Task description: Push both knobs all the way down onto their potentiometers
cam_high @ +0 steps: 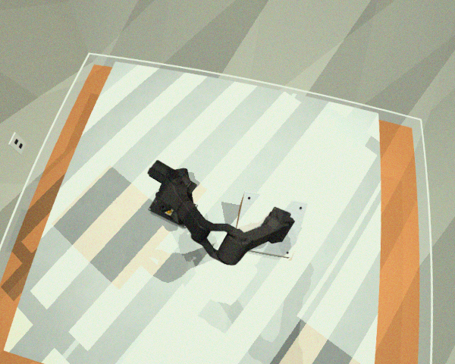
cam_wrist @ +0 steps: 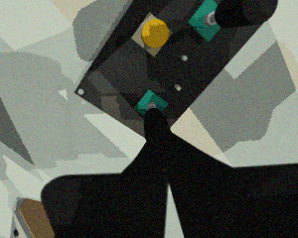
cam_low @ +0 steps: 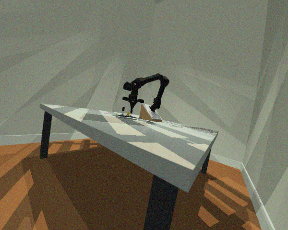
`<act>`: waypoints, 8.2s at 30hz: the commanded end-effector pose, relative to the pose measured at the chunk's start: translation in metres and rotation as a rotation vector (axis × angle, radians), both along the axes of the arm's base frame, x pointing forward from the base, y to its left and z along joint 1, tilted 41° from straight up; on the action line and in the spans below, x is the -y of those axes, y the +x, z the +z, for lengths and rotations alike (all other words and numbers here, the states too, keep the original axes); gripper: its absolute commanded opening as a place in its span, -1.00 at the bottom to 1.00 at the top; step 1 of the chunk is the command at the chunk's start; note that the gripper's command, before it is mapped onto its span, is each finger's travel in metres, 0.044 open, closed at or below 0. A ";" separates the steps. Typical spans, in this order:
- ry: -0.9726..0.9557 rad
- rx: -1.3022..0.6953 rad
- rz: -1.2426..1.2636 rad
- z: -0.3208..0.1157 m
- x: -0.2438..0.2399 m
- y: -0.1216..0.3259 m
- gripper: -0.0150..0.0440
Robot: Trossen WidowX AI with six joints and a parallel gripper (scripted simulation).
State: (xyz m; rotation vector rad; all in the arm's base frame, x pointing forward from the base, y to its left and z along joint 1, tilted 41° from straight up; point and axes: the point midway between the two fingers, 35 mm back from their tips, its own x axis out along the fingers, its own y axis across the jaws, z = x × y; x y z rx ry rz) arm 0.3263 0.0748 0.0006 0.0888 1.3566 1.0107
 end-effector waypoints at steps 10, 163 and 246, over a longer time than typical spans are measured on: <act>0.006 -0.002 0.002 -0.006 -0.007 -0.001 -0.49; 0.008 -0.017 0.001 -0.004 -0.004 -0.004 -0.31; 0.223 1.178 1.394 0.022 0.012 0.092 -0.49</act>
